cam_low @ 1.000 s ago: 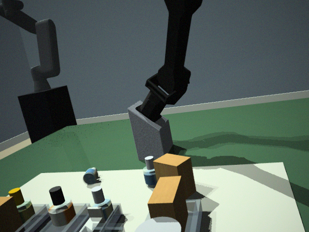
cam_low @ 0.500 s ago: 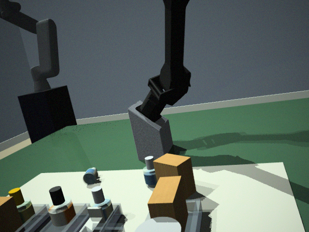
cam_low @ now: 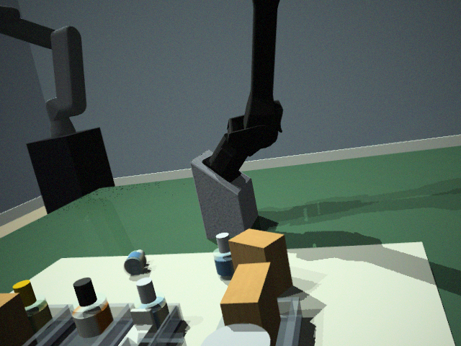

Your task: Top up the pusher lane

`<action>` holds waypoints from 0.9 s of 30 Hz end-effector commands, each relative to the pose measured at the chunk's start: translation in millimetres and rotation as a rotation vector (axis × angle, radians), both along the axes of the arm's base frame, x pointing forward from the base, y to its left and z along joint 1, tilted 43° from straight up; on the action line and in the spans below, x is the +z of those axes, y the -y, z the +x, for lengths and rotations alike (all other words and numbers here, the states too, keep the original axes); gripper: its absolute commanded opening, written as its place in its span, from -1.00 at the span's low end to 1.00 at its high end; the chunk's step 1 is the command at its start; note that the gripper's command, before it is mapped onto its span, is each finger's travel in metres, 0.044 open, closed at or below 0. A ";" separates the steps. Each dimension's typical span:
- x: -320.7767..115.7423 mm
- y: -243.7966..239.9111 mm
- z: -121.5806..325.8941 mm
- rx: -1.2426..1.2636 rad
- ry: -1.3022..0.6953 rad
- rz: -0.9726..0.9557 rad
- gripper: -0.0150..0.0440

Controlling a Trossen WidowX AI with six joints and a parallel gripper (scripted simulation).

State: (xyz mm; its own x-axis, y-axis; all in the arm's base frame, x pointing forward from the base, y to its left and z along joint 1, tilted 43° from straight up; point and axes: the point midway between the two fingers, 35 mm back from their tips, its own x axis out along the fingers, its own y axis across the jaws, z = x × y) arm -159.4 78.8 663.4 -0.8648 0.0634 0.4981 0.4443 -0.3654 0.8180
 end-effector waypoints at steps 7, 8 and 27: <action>-71.6 -140.0 27.9 -0.504 0.188 -0.035 1.00; -79.4 -151.2 34.3 -0.548 0.209 -0.039 1.00; -247.9 -261.4 237.8 -1.238 0.664 -0.254 1.00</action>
State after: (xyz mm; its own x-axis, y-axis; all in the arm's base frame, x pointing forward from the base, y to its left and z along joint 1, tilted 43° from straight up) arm 33.5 333.7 456.9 -0.3666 0.9303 -0.0092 -0.4634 -0.1740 0.8689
